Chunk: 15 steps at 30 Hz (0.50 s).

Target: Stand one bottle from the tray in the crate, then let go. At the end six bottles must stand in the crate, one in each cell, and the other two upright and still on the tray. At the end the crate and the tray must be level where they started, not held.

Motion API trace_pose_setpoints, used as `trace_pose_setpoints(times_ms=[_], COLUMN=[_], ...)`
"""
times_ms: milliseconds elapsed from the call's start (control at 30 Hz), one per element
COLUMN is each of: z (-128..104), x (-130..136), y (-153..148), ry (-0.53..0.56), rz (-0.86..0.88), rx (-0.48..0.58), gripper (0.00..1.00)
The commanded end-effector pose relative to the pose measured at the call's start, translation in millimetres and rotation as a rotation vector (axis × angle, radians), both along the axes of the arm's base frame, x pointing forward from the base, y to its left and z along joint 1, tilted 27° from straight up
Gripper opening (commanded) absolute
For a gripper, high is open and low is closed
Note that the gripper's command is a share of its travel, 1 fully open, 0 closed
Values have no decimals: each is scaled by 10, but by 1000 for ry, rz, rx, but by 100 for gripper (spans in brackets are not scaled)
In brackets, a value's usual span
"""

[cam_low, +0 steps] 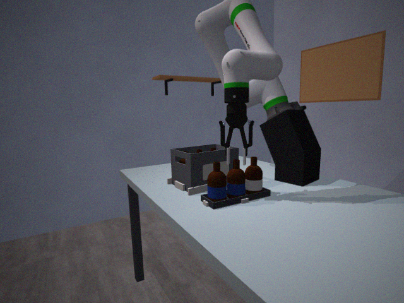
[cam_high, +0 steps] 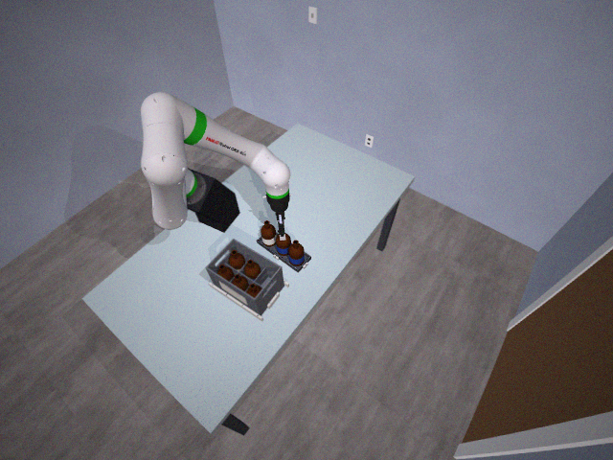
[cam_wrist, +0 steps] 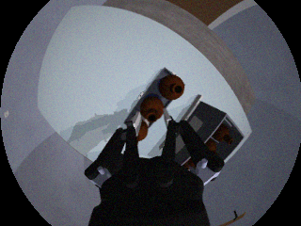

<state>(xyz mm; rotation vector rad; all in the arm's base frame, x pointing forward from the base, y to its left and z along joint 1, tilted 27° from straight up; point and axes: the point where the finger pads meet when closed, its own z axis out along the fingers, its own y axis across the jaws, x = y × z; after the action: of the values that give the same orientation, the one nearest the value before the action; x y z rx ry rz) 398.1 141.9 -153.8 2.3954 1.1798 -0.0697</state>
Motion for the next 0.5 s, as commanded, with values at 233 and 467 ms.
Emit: trace_pose_setpoints(times_ms=[233,467], z=[-29,-34], x=[6,7], y=[-13,-15], ry=[0,0], rz=[0,0], rx=[0,0], gripper=[38,38])
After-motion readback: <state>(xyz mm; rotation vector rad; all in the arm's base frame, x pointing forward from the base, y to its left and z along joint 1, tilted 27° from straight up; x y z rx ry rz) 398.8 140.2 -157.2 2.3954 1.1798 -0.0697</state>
